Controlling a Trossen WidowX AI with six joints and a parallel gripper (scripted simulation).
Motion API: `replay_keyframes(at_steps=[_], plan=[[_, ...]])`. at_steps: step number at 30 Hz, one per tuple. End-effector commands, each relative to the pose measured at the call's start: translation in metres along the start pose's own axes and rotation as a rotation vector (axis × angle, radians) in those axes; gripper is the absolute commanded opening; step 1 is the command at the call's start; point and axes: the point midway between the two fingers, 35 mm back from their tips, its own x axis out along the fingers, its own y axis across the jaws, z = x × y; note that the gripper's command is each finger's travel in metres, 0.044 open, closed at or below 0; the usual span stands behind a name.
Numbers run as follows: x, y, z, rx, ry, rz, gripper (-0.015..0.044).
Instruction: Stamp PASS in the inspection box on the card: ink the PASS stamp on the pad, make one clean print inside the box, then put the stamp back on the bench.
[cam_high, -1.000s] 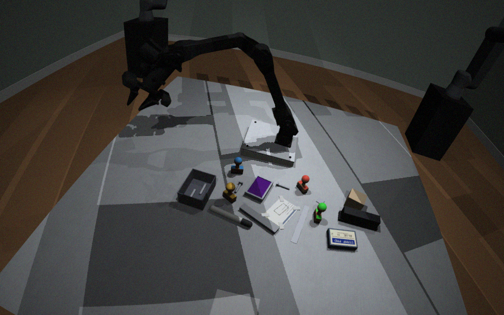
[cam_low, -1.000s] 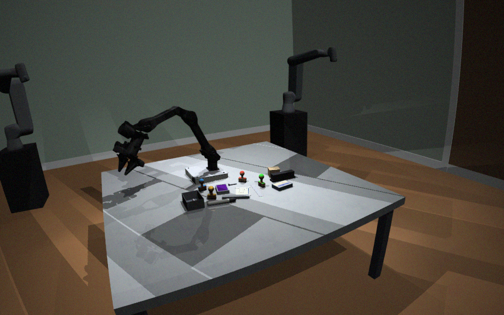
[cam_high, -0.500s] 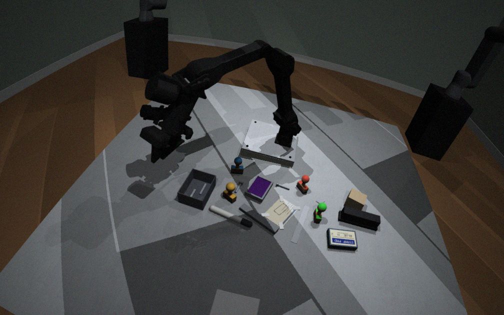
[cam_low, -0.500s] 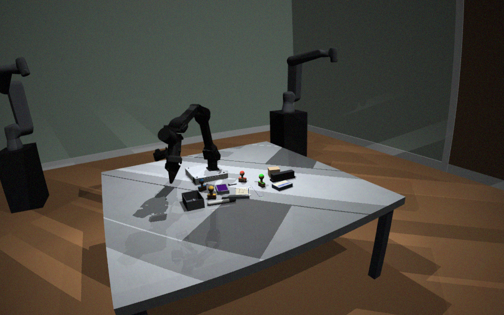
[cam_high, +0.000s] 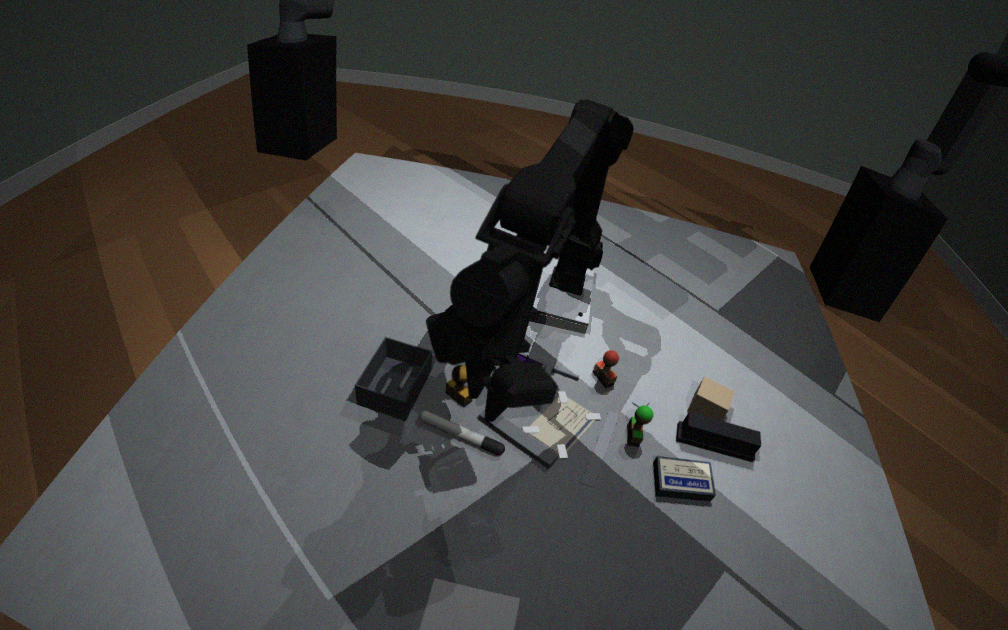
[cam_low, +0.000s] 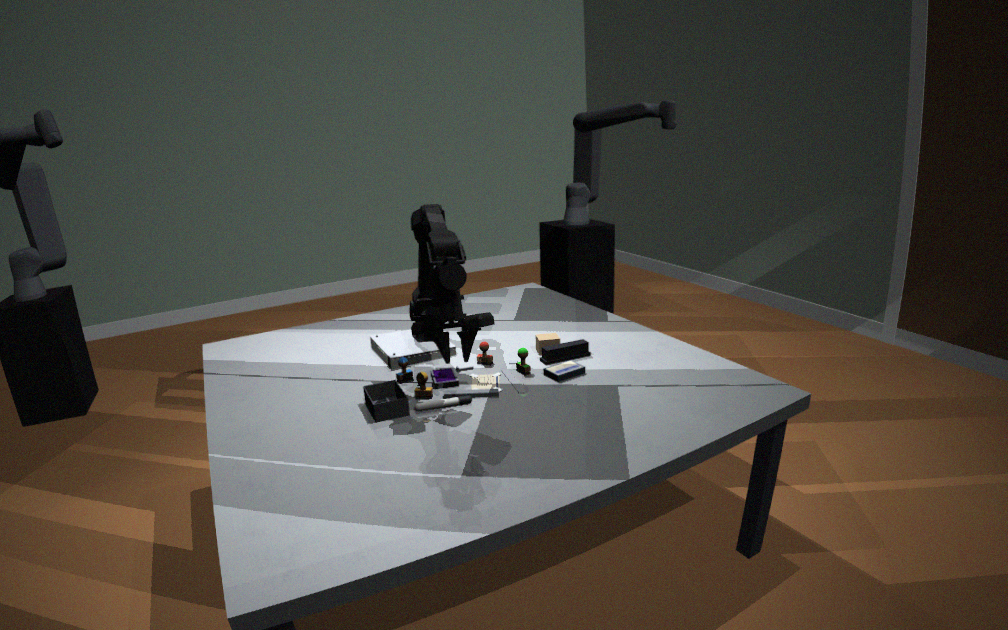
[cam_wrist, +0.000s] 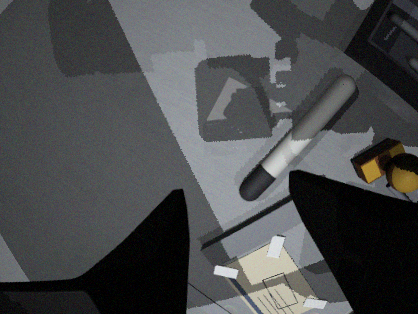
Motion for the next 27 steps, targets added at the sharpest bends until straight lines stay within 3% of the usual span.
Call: replay_keyframes(at_steps=[1,12,27], plan=[[0.0,0.027,-0.061,-0.221,0.081,-0.022,0.0221],[-0.02,0.05,-0.236,-0.912,0.297,-0.082,0.0221],[-0.011,0.048,-0.246,-0.955,0.308,-0.085,0.0221]])
